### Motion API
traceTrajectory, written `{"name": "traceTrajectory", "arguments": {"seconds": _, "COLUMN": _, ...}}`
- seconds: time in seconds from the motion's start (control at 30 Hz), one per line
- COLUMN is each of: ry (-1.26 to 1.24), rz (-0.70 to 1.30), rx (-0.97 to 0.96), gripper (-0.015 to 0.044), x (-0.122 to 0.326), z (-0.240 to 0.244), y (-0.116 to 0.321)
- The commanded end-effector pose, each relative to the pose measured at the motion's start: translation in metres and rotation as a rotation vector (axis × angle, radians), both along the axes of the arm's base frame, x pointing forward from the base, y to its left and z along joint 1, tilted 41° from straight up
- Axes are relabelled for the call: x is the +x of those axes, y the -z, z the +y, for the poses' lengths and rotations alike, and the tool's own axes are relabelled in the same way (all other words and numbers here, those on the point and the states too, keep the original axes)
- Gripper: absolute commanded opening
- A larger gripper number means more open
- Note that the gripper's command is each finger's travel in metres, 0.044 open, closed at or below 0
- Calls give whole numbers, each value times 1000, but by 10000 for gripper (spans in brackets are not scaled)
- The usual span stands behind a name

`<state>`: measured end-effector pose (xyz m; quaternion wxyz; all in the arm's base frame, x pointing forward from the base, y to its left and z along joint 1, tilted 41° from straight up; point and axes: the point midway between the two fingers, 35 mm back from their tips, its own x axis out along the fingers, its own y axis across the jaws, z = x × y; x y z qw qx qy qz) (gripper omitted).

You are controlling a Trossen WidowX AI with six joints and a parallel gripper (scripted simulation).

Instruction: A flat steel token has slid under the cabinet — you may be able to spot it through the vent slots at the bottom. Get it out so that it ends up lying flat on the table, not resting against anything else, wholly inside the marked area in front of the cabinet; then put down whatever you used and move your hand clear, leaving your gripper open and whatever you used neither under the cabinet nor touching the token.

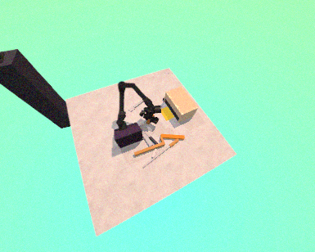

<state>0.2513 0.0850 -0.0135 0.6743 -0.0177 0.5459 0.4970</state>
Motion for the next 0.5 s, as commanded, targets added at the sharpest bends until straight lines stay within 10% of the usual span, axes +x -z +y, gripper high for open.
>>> {"name": "traceTrajectory", "arguments": {"seconds": 0.0, "ry": -1, "rz": -8, "rx": 2, "gripper": 0, "x": -1, "z": 3, "y": -5}}
{"name": "traceTrajectory", "arguments": {"seconds": 0.47, "ry": -1, "rz": -8, "rx": 2, "gripper": 0, "x": -8, "z": 12, "y": -13}}
